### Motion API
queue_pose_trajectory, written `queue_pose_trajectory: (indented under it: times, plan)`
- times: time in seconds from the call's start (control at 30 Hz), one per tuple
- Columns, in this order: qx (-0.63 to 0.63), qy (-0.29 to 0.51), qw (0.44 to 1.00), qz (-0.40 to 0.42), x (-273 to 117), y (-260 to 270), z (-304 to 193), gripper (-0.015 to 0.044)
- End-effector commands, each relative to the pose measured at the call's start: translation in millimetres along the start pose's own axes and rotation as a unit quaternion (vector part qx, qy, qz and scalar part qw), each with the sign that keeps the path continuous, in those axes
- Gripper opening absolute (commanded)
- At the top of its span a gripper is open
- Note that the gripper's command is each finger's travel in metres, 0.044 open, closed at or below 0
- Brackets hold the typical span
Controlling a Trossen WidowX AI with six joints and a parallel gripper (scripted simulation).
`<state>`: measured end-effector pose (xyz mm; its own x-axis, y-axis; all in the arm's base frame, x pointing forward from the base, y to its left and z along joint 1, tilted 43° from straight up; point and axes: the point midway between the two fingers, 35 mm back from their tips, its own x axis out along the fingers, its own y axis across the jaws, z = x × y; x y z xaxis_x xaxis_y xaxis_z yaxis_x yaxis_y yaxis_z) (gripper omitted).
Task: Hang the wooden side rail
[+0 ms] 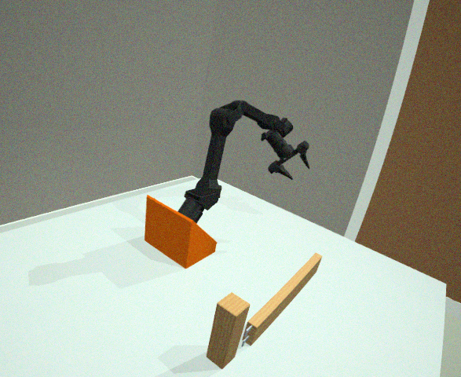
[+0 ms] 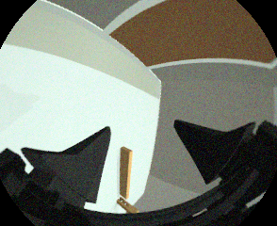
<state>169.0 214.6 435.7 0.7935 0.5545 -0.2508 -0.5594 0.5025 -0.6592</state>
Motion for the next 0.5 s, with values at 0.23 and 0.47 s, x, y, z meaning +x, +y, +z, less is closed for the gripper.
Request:
queue_pose_trajectory:
  times: [0.23, 0.47]
  plan:
    - [-0.090, 0.062, 0.994, -0.021, 42.5, -6.2, -31.4, 0.0440]
    - [-0.124, 0.140, 0.982, -0.025, 81.8, -15.0, -78.1, 0.0440]
